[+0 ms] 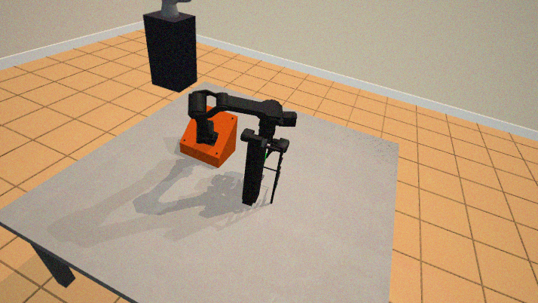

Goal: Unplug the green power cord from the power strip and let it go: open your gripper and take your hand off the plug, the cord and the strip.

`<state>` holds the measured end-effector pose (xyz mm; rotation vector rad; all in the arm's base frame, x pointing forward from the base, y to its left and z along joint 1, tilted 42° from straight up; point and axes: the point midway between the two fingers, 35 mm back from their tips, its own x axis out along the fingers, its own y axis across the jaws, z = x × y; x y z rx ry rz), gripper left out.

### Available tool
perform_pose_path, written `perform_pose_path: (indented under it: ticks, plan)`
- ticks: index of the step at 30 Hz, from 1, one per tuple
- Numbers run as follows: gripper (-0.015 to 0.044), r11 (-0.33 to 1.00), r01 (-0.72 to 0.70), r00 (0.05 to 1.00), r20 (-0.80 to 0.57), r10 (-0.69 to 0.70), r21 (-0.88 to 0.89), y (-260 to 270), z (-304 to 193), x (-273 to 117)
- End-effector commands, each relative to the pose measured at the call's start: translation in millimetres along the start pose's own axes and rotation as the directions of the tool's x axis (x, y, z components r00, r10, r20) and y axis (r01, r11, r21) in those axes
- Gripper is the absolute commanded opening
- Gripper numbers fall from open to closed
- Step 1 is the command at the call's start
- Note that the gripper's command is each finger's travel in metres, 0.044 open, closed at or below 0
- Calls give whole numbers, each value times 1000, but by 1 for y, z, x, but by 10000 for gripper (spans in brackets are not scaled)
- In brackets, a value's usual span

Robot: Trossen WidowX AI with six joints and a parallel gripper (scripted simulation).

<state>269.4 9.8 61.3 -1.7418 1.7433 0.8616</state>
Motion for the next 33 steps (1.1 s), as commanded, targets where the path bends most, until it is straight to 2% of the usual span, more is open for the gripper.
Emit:
perform_pose_path:
  ticks: [1, 5, 8, 13, 33]
  plan:
    - [262, 1000, 1, 1000, -5, -1, 1, 0, -1, 0]
    - [368, 1000, 1, 1000, -4, -1, 1, -1, 2, -1]
    - [440, 1000, 2, 1000, -1, -2, 0, -2, 22, -5]
    - [440, 1000, 1, 1000, -1, -1, 1, 0, 60, -12]
    - [440, 1000, 1, 1000, -1, -1, 1, 0, 60, -12]
